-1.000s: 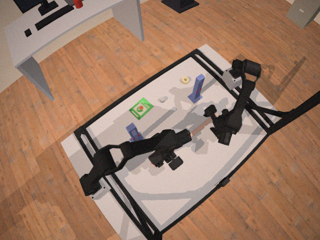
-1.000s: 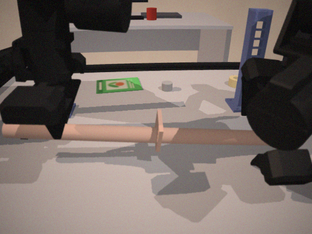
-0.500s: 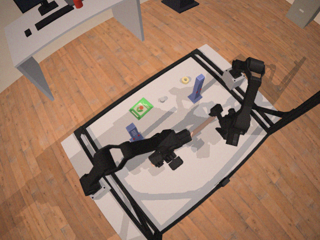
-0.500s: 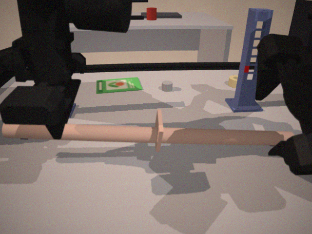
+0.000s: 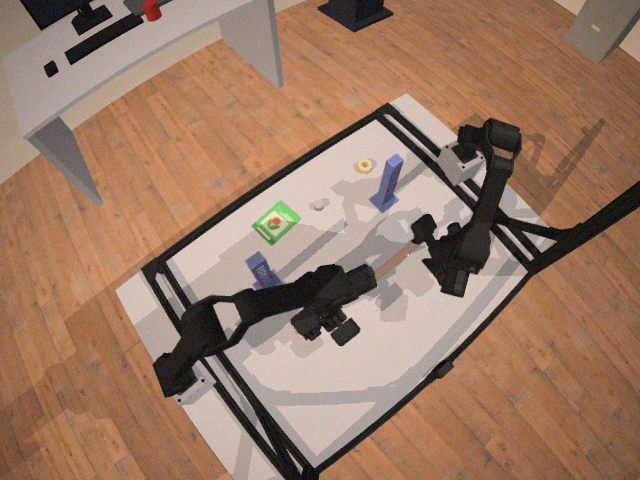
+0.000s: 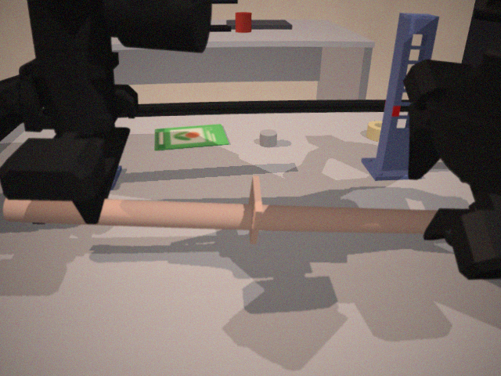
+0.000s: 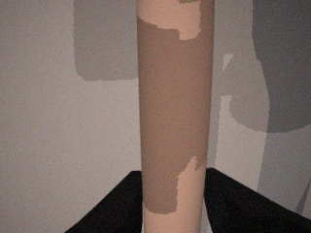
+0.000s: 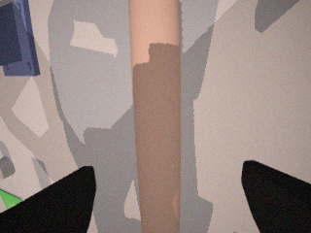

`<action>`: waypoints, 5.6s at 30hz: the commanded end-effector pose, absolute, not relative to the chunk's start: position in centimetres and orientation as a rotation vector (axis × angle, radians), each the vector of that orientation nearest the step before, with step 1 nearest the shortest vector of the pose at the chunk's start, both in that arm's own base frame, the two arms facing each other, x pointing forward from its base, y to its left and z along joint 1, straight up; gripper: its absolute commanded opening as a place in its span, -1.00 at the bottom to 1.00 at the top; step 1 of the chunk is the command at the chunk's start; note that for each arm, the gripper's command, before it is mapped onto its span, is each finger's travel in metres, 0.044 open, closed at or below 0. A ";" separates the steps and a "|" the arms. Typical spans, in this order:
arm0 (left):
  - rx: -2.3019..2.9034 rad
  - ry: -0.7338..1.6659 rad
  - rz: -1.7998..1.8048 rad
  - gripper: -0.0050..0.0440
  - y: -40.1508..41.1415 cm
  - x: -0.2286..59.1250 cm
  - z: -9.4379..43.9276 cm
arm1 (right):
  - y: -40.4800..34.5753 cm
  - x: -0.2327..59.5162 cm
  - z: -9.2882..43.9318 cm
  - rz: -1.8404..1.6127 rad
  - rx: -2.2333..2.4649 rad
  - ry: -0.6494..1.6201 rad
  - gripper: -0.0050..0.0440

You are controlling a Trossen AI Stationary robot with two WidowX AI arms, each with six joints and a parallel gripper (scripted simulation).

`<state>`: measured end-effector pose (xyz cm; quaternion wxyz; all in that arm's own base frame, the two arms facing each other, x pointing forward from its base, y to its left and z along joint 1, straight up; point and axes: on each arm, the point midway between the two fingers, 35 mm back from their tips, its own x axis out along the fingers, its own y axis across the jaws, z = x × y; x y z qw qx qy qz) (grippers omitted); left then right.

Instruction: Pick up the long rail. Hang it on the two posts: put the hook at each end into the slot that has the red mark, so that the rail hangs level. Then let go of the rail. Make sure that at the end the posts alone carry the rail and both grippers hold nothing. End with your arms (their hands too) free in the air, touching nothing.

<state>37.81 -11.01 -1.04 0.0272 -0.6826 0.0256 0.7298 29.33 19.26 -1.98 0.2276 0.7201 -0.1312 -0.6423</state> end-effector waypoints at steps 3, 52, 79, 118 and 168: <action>-2.113 0.077 2.250 -0.80 -11.1 37.9 -1.0 | 18.2 29.5 -2.1 -1.859 2.018 -0.283 -0.08; -2.112 0.076 2.252 -0.80 -11.0 37.9 -1.0 | 15.4 30.3 -4.9 -2.029 2.236 0.198 -0.14; -2.112 0.076 2.252 -0.80 -11.0 37.9 -1.0 | 15.4 30.4 -5.4 -2.029 2.236 0.198 -0.80; -2.205 0.081 2.161 -0.80 -10.9 37.9 -0.6 | 15.3 30.3 -2.0 -2.115 2.154 0.186 -0.80; -2.193 0.083 2.172 -0.80 -11.0 37.9 -3.8 | 15.4 30.4 -5.2 -2.123 2.142 0.186 -0.80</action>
